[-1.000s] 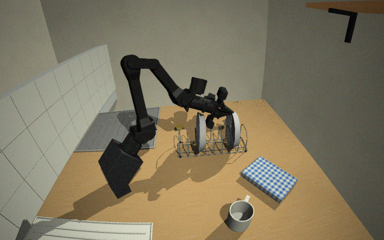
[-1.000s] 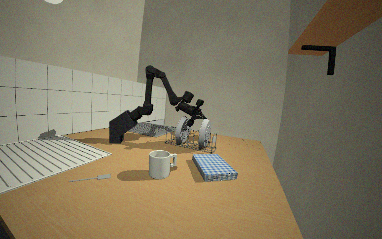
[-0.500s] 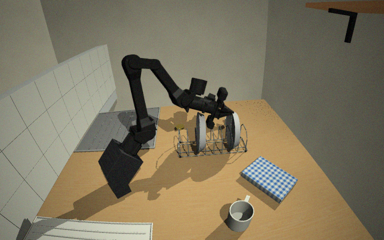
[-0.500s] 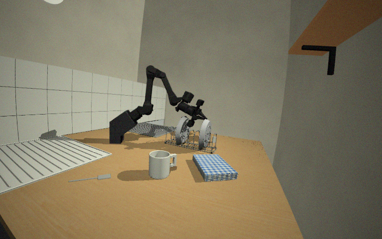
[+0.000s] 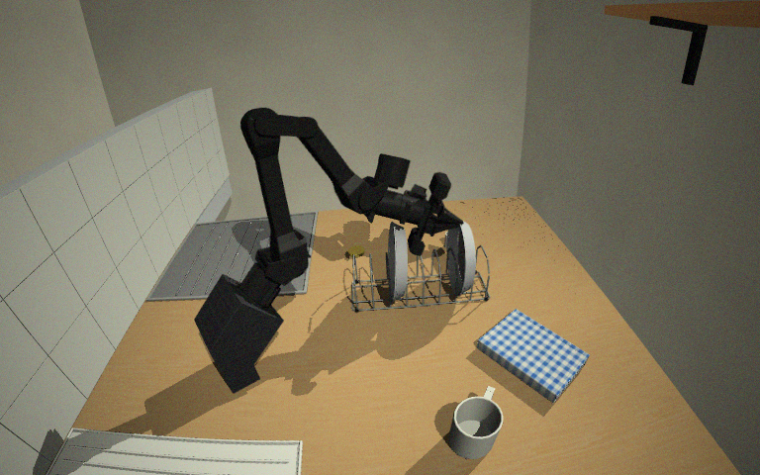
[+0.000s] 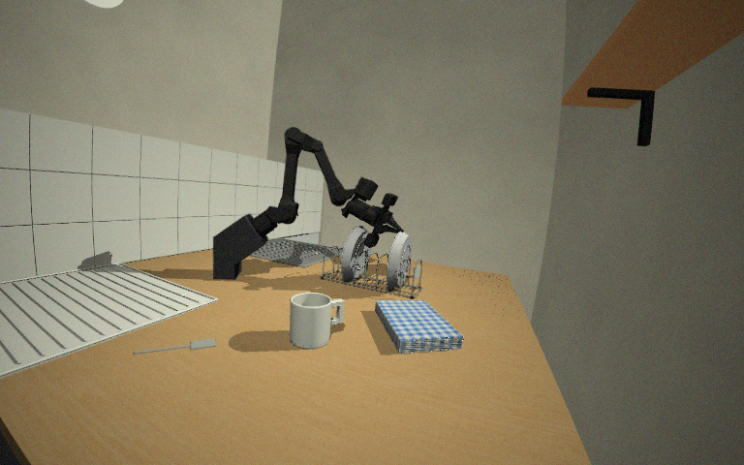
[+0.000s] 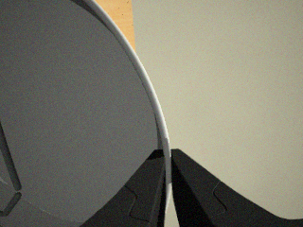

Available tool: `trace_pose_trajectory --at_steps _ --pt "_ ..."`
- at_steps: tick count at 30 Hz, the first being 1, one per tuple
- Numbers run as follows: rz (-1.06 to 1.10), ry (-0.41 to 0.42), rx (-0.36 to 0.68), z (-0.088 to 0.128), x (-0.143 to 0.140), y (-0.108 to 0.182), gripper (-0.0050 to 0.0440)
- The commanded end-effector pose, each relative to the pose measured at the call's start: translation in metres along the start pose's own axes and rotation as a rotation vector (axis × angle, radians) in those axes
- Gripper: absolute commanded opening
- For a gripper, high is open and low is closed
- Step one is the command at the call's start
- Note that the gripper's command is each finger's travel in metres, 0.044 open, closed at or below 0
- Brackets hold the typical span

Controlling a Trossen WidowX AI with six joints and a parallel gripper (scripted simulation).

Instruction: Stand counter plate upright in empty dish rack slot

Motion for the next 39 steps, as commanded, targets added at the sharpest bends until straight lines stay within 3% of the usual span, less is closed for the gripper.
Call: trace_pose_trajectory --at_steps 1,7,10,12,27,39 --pt "0.0 0.0 0.0 0.0 0.0 0.0 0.0" --pt "0.0 0.0 0.0 0.0 0.0 0.0 0.0" --pt "0.0 0.0 0.0 0.0 0.0 0.0 0.0072" --pt "0.0 0.0 0.0 0.0 0.0 0.0 0.0072" --pt "0.0 0.0 0.0 0.0 -0.001 0.0 0.0432" --pt "0.0 0.0 0.0 0.005 -0.013 -0.001 0.044"
Point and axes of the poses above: the point midway between the two fingers, 35 mm back from their tips, its own z axis back along the fingers, its own x axis across the jaws, y = z × x, the point moved 1 cm from there along z, back along the fingers, and after that the axes turned 4 degrees about -z, right-handed, at the moved point
